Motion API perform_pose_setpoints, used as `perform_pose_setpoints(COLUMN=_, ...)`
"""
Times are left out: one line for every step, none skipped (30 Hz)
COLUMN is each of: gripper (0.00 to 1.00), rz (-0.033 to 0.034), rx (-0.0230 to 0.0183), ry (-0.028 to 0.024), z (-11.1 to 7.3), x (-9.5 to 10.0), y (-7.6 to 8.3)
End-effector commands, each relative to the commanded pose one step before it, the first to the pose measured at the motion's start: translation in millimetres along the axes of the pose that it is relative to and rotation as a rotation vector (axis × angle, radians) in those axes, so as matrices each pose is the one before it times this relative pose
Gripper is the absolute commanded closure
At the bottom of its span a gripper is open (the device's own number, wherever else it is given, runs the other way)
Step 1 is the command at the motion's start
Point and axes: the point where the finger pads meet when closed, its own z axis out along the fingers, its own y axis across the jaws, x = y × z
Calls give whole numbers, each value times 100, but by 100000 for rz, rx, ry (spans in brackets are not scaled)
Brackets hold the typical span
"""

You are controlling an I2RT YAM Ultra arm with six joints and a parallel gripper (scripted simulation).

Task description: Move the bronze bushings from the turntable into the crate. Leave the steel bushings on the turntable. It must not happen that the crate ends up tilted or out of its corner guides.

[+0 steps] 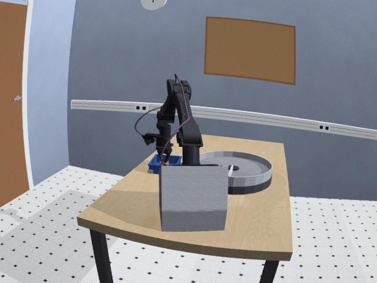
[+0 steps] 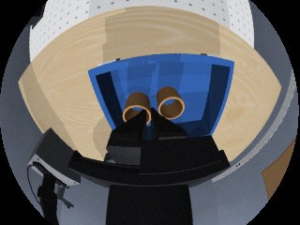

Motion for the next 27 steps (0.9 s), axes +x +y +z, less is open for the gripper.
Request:
perform_pose_setpoints(gripper=100, rz=527, rx=-1476, ry=-378, z=398, x=621, y=320)
perform_pose_setpoints(gripper=100, rz=0, rx=0, ry=0, z=0, x=0, y=0)
perform_pose_setpoints(gripper=100, rz=0, rx=0, ry=0, z=0, x=0, y=0)
perform_pose_setpoints(gripper=100, rz=0, rx=0, ry=0, z=0, x=0, y=0)
perform_pose_setpoints(gripper=100, rz=0, rx=0, ry=0, z=0, x=0, y=0)
perform_pose_setpoints(gripper=100, rz=0, rx=0, ry=0, z=0, x=0, y=0)
perform_pose_setpoints(gripper=100, rz=0, rx=0, ry=0, z=0, x=0, y=0)
perform_pose_setpoints(gripper=100, rz=0, rx=0, ry=0, z=0, x=0, y=0)
perform_pose_setpoints(gripper=100, rz=0, rx=112, ry=-60, z=-13, x=-11, y=-25)
perform_pose_setpoints(gripper=100, rz=0, rx=629, ry=-339, z=-73, x=-64, y=-143)
perform_pose_setpoints(gripper=100, rz=-34, rx=379, ry=-204, z=-149, x=-10, y=-66)
perform_pose_setpoints(gripper=100, rz=-31, rx=526, ry=-282, z=-207, x=-13, y=-91)
perform_pose_setpoints(gripper=100, rz=-3, rx=582, ry=-311, z=-228, x=-15, y=-101)
perform_pose_setpoints(gripper=100, rz=23, rx=394, ry=-210, z=-142, x=2, y=-56)
perform_pose_setpoints(gripper=100, rz=42, rx=0, ry=1, z=34, x=33, y=33)
perform_pose_setpoints(gripper=100, rz=67, rx=0, ry=0, z=17, x=16, y=16)
perform_pose_setpoints(gripper=100, rz=0, rx=0, ry=0, z=0, x=0, y=0)
perform_pose_setpoints(gripper=100, rz=0, rx=0, ry=0, z=0, x=0, y=0)
perform_pose_setpoints(gripper=100, rz=349, rx=3272, ry=-1755, z=-786, x=-646, y=-1293)
perform_pose_setpoints(gripper=100, rz=32, rx=259, ry=-139, z=-60, x=-52, y=-103)
perform_pose_setpoints(gripper=100, rz=0, rx=0, ry=0, z=0, x=0, y=0)
perform_pose_setpoints(gripper=100, rz=-7, rx=-118, ry=63, z=0, x=16, y=29)
perform_pose_setpoints(gripper=100, rz=-47, rx=-815, ry=438, z=-1, x=109, y=203)
perform_pose_setpoints(gripper=100, rz=-10, rx=-171, ry=92, z=0, x=23, y=43)
perform_pose_setpoints(gripper=100, rz=0, rx=0, ry=0, z=0, x=0, y=0)
perform_pose_setpoints(gripper=100, rz=0, rx=0, ry=0, z=0, x=0, y=0)
perform_pose_setpoints(gripper=100, rz=0, rx=0, ry=0, z=0, x=0, y=0)
